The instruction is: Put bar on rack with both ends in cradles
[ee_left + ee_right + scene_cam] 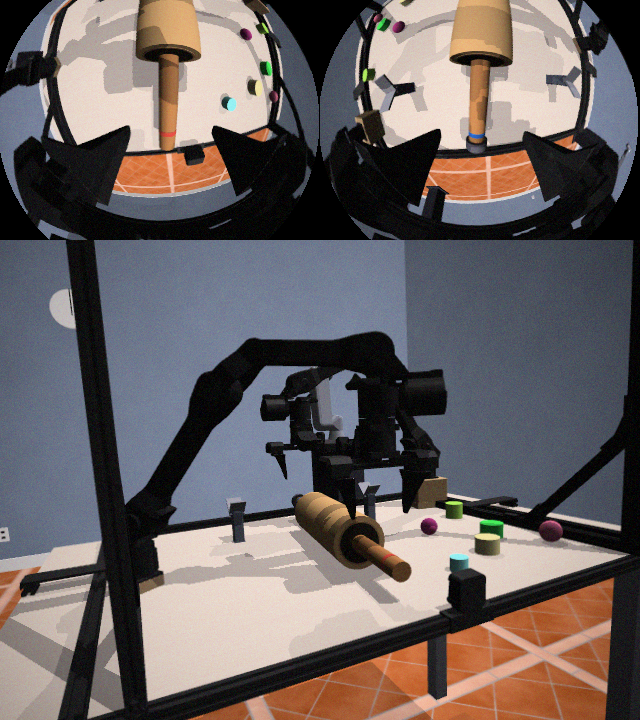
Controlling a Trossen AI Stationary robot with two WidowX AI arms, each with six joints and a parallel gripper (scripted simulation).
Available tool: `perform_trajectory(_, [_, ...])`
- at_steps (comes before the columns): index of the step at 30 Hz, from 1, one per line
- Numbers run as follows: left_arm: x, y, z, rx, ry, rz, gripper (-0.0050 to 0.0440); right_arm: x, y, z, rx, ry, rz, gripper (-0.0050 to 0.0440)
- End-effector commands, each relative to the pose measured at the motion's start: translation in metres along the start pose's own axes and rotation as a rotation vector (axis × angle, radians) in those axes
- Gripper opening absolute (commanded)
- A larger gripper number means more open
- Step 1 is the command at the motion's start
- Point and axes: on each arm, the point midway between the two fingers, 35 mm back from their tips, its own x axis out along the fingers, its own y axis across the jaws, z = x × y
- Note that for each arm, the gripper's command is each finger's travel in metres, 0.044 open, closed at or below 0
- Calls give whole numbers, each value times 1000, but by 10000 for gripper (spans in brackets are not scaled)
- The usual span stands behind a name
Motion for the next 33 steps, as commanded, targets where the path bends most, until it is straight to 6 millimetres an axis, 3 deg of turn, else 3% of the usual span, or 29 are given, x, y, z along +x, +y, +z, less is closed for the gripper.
perform_trajectory(1, [3, 1, 1, -3, -1, -5, 440, 10, 3, 1, -3, -3, 16, 440])
perform_trajectory(33, [46, -1, 0, -3, -1, -5, 440, 54, 1, 1, -1, -3, 17, 440])
